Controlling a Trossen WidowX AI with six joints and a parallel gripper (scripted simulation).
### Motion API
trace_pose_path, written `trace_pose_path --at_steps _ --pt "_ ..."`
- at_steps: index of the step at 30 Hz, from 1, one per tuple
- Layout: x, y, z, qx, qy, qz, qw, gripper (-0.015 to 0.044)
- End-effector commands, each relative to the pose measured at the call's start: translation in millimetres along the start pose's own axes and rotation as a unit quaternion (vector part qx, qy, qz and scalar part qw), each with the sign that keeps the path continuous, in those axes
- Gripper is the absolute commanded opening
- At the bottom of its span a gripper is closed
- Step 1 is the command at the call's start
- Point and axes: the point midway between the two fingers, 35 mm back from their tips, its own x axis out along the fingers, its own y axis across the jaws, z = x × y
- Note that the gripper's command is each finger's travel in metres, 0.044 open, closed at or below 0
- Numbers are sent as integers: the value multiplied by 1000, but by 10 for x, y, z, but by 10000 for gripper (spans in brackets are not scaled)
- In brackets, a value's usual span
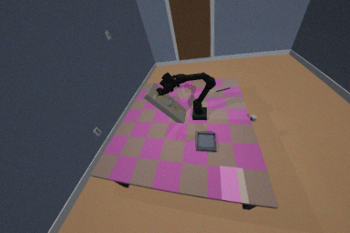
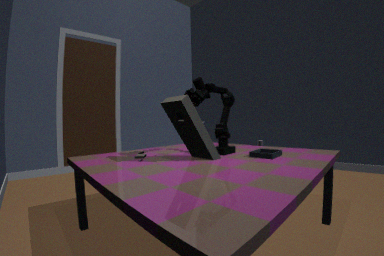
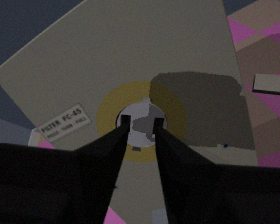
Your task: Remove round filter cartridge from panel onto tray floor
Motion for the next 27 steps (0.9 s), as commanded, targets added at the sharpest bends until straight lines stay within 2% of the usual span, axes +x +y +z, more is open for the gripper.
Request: trace_pose_path --at_steps 1,27 --pt "1 16 8 -3 -1 3 1000 114" --pt "64 16 9 -3 -1 3 1000 114"
